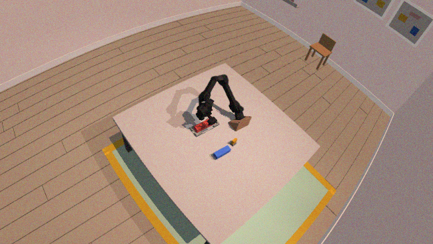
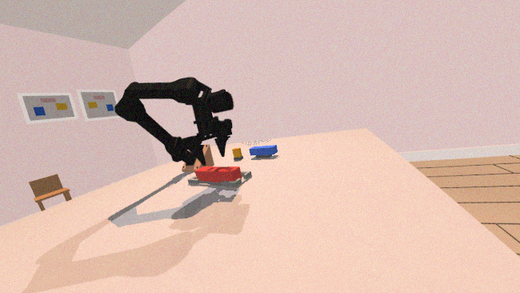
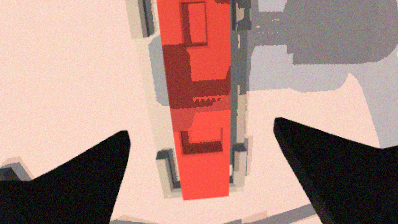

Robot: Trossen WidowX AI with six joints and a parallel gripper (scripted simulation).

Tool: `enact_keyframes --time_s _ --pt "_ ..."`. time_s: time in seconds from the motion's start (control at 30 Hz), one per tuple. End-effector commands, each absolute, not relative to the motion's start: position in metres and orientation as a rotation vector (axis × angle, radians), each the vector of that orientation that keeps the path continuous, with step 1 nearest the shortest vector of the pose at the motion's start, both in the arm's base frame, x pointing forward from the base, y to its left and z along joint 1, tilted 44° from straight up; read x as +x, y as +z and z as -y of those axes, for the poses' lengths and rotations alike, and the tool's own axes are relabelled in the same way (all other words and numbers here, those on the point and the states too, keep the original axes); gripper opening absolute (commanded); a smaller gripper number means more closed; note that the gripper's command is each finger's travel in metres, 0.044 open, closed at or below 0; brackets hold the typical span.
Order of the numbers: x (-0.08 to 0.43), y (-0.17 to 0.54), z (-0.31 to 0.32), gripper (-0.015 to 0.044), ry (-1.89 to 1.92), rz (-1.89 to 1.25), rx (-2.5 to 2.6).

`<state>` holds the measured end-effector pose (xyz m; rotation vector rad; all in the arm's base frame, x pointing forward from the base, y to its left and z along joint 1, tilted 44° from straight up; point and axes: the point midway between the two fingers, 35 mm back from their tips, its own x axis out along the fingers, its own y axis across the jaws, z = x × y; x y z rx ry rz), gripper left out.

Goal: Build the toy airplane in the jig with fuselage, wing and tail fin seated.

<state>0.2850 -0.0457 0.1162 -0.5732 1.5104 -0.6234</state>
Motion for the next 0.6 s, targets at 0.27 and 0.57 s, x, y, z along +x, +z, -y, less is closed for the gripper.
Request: enact_keyframes --time_s 0.27,0.57 --pt "0.288 0.159 0.005 0.044 -0.629 -1.502 -0.57" --pt "0.33 0.097 -0.068 0.044 -0.617 -1.498 -0.551"
